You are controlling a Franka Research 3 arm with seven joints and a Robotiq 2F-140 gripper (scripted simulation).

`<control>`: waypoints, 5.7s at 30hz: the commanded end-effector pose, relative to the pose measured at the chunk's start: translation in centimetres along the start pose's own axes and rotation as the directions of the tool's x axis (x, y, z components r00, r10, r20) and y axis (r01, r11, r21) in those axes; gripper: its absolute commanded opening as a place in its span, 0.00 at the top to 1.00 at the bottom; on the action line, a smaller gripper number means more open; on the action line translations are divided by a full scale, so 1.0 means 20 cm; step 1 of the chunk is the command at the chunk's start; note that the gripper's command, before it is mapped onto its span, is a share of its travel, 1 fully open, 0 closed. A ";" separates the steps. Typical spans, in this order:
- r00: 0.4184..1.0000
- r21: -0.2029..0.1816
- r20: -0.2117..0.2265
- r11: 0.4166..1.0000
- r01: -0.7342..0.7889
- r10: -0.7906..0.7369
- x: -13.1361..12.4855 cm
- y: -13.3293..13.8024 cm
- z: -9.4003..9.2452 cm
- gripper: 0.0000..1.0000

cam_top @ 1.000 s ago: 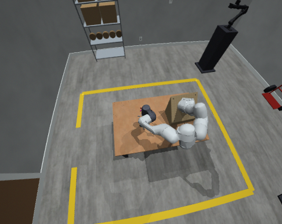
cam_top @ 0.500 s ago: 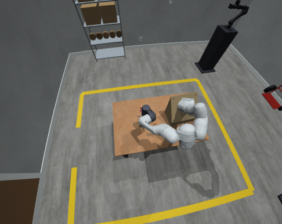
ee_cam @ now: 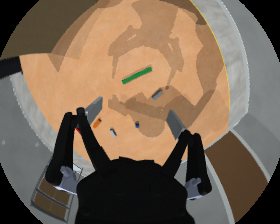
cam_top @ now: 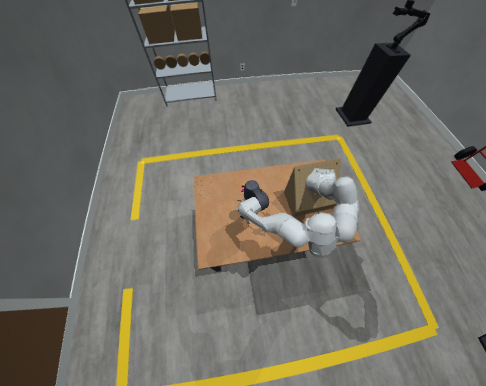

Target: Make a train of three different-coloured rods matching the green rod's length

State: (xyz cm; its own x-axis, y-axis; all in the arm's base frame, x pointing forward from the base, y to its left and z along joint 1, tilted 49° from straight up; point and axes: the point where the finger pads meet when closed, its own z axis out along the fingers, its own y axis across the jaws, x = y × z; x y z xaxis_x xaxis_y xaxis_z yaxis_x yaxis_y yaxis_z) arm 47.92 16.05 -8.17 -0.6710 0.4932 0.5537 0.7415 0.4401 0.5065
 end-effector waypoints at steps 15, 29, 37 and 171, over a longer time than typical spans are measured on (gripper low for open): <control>0.981 0.007 -0.002 0.981 0.192 -0.192 -0.05 -0.07 0.00 0.00; 0.915 0.011 -0.004 0.915 0.402 -0.402 -0.10 -0.14 -0.01 0.00; 0.865 0.013 -0.006 0.865 0.501 -0.501 -0.12 -0.18 -0.01 0.00; -0.703 -0.004 0.000 -0.703 0.712 -0.712 -0.42 -0.71 0.00 0.00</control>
State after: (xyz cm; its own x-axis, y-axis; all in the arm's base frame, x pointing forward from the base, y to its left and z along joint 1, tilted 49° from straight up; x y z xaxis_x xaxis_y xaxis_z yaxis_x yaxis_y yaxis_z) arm 43.11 5.67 -19.86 -0.1604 -0.6515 -0.7415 -0.9870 0.1035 0.1226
